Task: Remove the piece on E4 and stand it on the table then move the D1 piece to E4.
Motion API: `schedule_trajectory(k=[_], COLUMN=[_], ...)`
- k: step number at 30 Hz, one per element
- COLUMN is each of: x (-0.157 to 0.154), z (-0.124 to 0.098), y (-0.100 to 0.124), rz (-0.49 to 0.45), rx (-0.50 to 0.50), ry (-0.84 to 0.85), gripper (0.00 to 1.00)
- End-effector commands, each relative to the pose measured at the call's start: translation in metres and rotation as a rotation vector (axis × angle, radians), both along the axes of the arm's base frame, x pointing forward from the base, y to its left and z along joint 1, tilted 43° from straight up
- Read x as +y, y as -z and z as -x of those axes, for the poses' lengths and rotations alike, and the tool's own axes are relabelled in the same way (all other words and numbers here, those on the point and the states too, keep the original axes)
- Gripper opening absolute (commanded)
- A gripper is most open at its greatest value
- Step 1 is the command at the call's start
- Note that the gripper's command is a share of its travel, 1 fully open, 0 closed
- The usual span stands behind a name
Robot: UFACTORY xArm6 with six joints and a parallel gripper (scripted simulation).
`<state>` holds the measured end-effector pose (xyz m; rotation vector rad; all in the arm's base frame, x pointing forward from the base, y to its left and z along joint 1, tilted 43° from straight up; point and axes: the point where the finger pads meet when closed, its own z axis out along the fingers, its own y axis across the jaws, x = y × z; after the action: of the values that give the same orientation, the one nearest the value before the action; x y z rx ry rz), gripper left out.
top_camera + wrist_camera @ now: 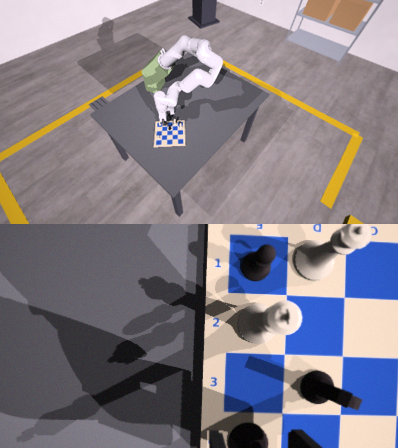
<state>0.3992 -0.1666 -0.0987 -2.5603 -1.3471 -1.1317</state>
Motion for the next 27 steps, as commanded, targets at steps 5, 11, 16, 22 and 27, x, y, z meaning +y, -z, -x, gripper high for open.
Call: schedule_trajectory(k=[5, 11, 16, 22, 27], x=[-0.0009, -0.0009, -0.0009, -0.0009, -0.0009], z=[-0.0001, -0.0001, -0.0001, -0.0001, -0.0001], y=[-0.0005, -0.0005, -0.0005, -0.0005, -0.0005], rz=[0.001, 0.001, 0.001, 0.001, 0.001], rx=[-0.001, -0.001, -0.001, -0.001, -0.001], ry=[0.001, 0.001, 0.001, 0.001, 0.001], gripper=[0.43, 0.0, 0.0, 0.0, 0.0])
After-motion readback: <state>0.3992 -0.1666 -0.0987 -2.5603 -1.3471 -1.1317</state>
